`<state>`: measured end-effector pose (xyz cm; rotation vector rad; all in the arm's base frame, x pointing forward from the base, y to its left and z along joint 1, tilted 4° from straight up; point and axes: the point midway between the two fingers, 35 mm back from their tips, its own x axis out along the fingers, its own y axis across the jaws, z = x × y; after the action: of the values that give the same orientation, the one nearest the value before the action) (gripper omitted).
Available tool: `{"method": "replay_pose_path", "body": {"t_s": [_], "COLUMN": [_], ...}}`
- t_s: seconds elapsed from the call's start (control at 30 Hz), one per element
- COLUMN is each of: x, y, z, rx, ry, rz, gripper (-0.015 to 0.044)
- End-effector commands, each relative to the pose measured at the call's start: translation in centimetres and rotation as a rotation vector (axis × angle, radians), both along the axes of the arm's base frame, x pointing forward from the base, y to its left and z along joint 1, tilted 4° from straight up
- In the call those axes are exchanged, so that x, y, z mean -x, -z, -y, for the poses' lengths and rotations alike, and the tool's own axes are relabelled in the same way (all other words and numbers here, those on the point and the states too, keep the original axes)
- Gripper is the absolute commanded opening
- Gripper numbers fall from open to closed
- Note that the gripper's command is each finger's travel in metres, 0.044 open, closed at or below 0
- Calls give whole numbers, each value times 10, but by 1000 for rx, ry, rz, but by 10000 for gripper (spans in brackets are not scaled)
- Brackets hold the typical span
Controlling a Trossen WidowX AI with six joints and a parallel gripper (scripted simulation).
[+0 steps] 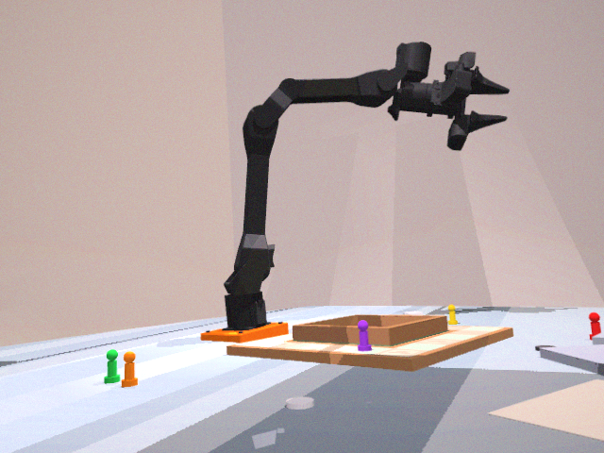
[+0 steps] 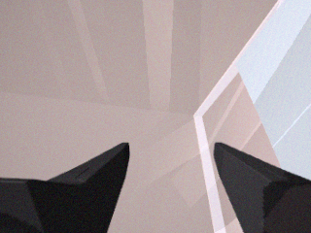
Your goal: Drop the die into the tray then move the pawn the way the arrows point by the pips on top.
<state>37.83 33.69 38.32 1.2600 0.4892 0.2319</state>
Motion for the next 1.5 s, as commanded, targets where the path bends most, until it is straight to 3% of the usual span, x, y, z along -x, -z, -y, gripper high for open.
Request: {"method": "replay_pose_path", "body": {"t_s": [0.0,0.33,0.63,0.73,1.47], "x": [-1,37,119,133,131], "y": [57,213,306,315,350], "z": [9,71,150,161,161], "rx": [137,485,708,734,734], "ry": [-23,-80,-119,-123,-123], "rz": [-130,-597,-1082,-1163,-1163], "gripper": [275,275,275,275,275]}}
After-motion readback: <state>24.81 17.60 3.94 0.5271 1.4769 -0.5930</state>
